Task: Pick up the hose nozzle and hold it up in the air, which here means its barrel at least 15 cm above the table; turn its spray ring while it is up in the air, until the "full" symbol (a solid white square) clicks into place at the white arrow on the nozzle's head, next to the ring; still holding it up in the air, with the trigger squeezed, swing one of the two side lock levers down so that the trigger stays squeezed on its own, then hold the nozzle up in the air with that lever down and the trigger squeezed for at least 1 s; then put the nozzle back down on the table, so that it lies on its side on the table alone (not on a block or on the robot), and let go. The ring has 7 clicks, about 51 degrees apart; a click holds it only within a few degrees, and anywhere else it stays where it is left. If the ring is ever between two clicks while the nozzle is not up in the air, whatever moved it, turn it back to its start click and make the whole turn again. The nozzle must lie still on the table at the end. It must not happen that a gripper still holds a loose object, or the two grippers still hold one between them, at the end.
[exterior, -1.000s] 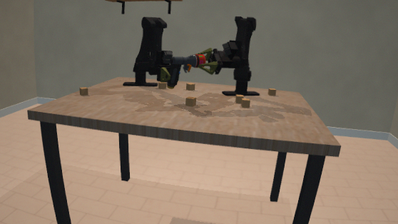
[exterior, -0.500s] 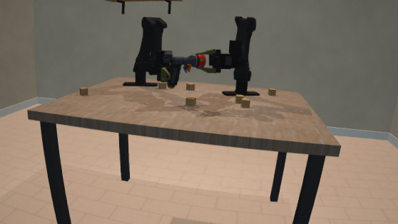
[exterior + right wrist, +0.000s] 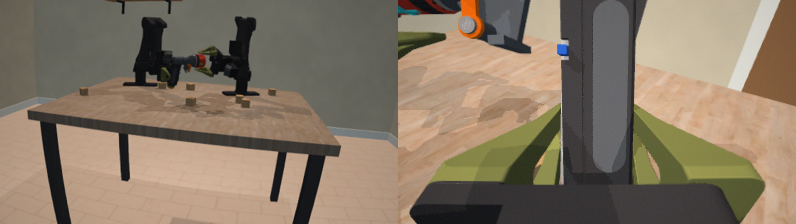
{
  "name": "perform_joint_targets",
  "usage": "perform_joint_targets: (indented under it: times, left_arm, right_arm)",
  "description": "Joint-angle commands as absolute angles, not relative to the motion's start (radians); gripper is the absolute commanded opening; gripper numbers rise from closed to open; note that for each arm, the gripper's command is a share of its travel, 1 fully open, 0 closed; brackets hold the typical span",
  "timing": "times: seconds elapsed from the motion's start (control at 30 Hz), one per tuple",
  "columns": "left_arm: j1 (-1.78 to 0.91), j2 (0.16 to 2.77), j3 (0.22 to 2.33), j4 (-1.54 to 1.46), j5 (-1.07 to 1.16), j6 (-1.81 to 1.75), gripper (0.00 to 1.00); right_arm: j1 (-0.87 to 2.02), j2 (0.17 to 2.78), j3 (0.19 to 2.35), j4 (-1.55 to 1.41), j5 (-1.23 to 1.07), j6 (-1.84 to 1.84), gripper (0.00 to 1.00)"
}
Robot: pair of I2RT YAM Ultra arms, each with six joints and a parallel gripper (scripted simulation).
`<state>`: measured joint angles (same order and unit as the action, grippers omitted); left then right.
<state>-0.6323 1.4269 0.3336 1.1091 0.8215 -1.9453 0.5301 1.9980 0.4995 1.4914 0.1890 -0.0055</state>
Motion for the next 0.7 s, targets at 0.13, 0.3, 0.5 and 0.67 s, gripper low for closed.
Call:
perform_joint_targets:
  times: [0.13,0.3,0.5,0.67]
  left_arm:
    - [-0.632,1.424,0.341,1.13,0.82,-1.983,0.92]
    - [-0.63,1.427,0.346,1.134,0.819,-1.982,0.92]
    - [-0.608,1.392,0.305,1.105,0.854,-1.988,0.92]
    - [-0.595,1.384,0.313,1.102,0.853,-1.979,0.92]
  right_arm:
    - [0.53,1.981,0.528,1.571,0.188,0.0,0.36]
    - [0.531,1.969,0.536,1.571,0.188,0.001,0.36]
    - [0.531,1.969,0.536,1.571,0.188,0.001,0.36]
    - [0.531,1.969,0.536,1.571,0.188,0.001,0.36]
